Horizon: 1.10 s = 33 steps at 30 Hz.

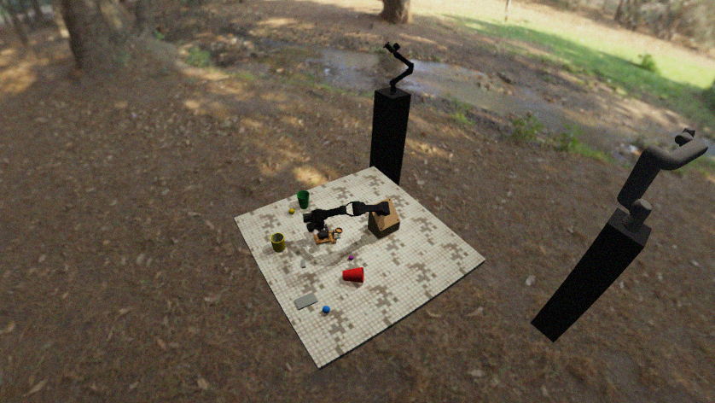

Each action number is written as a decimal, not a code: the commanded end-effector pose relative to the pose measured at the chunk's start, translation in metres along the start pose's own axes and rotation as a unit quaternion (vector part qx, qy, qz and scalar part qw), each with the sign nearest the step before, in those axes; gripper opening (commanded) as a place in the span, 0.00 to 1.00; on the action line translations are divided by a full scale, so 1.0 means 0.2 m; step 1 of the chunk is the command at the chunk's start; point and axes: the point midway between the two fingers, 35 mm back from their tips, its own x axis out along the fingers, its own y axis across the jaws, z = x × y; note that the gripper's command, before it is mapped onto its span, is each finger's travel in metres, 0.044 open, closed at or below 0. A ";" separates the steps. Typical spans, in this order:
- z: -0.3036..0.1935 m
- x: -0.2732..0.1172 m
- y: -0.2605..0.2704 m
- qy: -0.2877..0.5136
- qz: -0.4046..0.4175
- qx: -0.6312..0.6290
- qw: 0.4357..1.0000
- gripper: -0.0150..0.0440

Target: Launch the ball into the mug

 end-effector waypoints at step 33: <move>-0.01 -0.48 -0.01 0.000 -0.002 0.002 1.000 1.00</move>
